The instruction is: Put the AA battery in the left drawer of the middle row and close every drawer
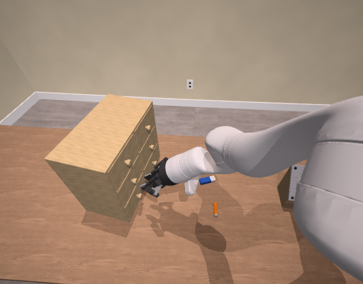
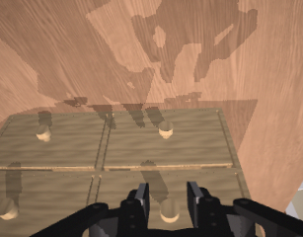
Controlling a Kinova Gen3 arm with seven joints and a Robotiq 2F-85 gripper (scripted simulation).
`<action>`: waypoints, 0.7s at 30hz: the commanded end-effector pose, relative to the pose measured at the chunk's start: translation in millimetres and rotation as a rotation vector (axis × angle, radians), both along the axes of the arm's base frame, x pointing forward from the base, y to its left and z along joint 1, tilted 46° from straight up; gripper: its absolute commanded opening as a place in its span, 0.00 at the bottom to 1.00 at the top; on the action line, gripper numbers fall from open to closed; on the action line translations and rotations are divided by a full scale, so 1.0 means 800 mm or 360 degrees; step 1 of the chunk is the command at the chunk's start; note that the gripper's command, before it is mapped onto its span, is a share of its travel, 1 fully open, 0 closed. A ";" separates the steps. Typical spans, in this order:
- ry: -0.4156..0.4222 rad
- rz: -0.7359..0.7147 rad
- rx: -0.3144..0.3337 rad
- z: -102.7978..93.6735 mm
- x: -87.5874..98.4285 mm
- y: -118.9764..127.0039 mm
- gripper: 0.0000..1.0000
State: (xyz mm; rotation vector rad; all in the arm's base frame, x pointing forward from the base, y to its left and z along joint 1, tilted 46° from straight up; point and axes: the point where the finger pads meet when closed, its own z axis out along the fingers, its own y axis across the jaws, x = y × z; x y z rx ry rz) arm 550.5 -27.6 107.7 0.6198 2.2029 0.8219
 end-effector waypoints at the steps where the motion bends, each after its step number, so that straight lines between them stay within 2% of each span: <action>1: 0.0012 -0.0013 0.0008 -0.002 0.002 0.000 0.33; 21: 0.0014 -0.0013 0.0009 -0.003 0.001 0.003 0.33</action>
